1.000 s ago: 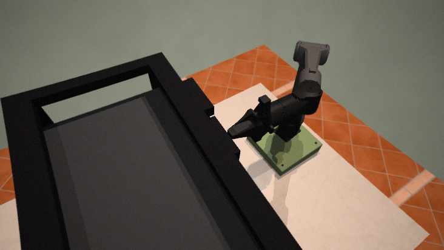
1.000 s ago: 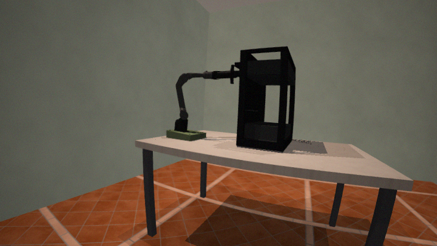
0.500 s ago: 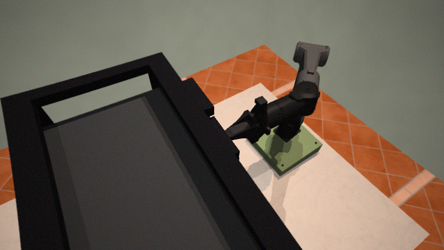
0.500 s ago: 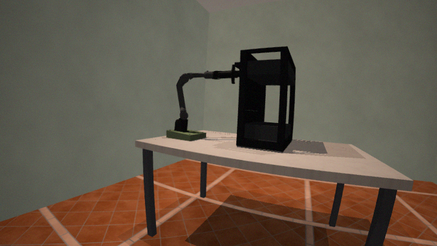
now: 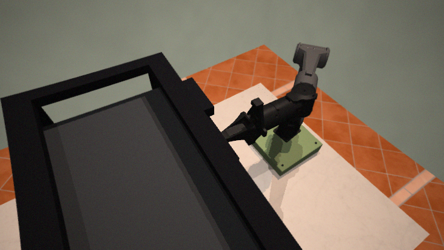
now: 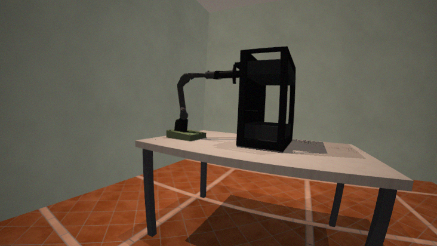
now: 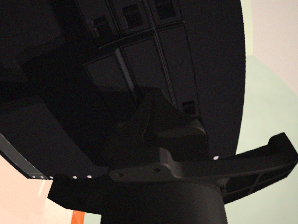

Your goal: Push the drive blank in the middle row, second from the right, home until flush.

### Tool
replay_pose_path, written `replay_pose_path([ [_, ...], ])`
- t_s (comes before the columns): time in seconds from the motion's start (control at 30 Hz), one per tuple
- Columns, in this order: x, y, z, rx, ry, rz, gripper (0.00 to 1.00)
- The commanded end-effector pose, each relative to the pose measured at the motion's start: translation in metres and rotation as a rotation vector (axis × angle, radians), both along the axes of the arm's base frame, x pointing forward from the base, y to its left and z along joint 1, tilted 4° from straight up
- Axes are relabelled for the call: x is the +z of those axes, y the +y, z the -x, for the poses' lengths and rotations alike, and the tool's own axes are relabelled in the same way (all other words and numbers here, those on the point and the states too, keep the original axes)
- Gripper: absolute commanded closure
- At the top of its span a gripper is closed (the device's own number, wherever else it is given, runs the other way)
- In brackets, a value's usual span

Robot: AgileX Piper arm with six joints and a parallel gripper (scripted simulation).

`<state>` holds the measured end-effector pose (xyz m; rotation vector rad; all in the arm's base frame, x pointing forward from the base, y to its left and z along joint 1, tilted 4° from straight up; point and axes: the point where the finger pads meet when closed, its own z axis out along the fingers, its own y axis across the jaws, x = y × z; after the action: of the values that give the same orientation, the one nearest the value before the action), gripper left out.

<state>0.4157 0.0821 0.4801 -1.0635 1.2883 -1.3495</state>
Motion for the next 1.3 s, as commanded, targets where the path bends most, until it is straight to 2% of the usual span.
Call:
replay_pose_path([
  [0.0, 0.0, 0.001, -0.002, 0.0, 0.001, 0.002, 1.0],
  [0.33, 0.0, -0.001, -0.011, 0.0, 0.001, 0.002, 1.0],
  [1.27, -0.001, -0.001, -0.015, 0.0, 0.001, 0.002, 1.0],
])
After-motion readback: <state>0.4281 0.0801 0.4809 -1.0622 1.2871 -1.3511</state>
